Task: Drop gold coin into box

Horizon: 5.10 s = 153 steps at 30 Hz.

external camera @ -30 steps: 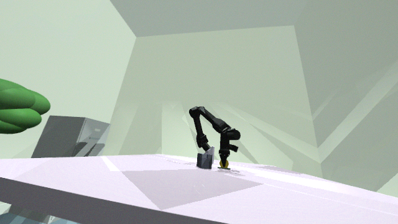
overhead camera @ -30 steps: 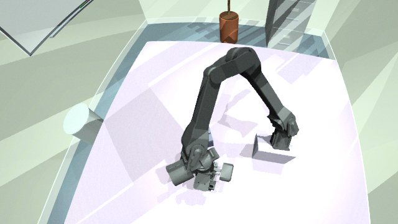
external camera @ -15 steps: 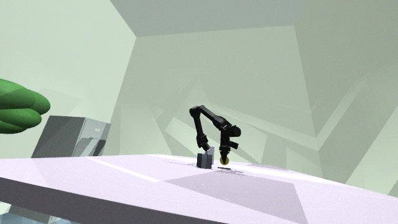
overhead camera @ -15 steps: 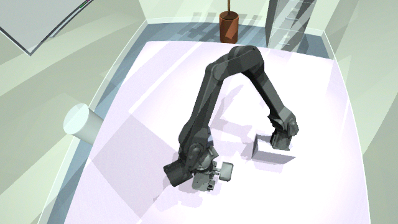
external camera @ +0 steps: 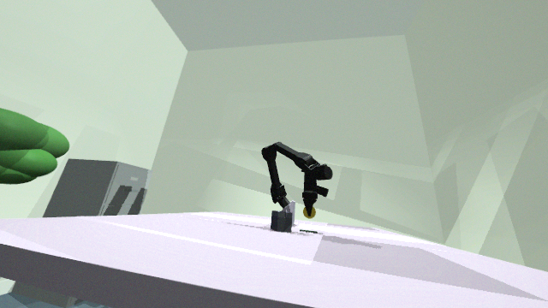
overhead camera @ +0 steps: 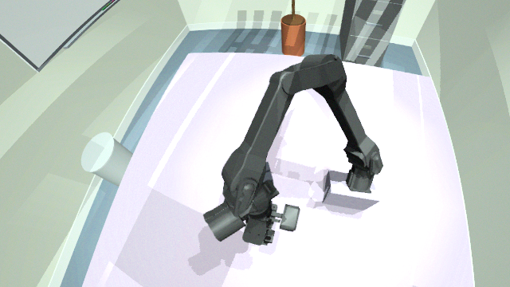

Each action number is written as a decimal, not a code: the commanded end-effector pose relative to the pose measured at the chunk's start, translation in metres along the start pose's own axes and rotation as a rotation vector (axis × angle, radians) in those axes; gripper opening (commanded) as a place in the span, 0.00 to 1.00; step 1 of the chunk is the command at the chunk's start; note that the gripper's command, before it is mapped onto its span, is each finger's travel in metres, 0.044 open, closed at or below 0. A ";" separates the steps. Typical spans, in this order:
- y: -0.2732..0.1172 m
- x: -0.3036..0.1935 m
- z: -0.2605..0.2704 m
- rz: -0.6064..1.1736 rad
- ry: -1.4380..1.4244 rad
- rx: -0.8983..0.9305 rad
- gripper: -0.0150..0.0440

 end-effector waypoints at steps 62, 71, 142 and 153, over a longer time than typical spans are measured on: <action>-0.042 -0.015 -0.005 -0.003 1.070 0.006 0.25; -0.042 -0.032 -0.016 -0.008 1.082 0.012 0.25; -0.040 -0.115 -0.056 0.000 1.073 0.005 0.25; -0.036 -0.116 -0.056 0.000 1.073 0.004 0.25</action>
Point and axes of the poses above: the point midway between the two fingers, 35 mm back from their tips, its own y axis out along the fingers, its own z axis across the jaws, x = y × z, the point moved 6 cm from there along -y, back along the fingers, and after that the axes turned 1 degree about y, right-handed, at the moved point
